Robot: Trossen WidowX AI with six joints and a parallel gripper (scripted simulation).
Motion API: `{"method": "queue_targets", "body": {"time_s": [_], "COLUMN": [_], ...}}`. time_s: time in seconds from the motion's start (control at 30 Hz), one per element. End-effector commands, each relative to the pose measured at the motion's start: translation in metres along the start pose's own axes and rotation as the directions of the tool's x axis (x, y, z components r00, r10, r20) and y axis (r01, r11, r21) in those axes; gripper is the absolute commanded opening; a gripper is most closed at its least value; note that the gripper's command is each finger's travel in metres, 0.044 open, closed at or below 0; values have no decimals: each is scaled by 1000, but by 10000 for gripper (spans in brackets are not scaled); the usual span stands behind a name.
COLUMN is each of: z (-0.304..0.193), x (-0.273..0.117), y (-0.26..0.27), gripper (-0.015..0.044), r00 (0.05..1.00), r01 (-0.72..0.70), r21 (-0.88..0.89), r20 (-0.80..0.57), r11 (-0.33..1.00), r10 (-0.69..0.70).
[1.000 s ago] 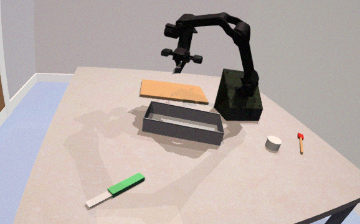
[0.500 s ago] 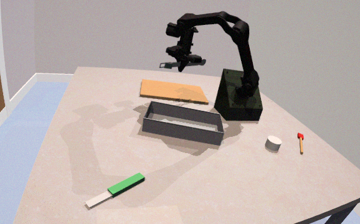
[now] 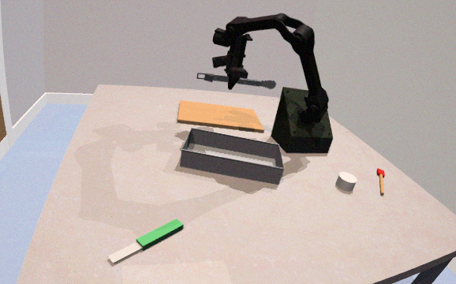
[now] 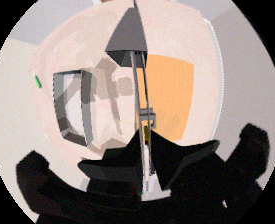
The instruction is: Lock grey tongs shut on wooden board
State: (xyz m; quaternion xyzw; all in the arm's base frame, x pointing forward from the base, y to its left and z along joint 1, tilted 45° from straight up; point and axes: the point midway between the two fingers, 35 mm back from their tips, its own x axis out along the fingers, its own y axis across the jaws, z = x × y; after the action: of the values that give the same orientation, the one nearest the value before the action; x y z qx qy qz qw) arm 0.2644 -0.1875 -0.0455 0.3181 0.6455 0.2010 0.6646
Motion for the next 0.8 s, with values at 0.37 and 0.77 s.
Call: {"method": "queue_targets", "body": {"time_s": [0.37,0.77], "z": [-13,-23], "x": [-2,-2], "y": [-24,-39], "gripper": [-150,-150], "r00": [1000,1000], "r01": [7,4], "r21": [561,868], "r20": [3,2], "r11": [828,496], "r10": [-10,-11]}}
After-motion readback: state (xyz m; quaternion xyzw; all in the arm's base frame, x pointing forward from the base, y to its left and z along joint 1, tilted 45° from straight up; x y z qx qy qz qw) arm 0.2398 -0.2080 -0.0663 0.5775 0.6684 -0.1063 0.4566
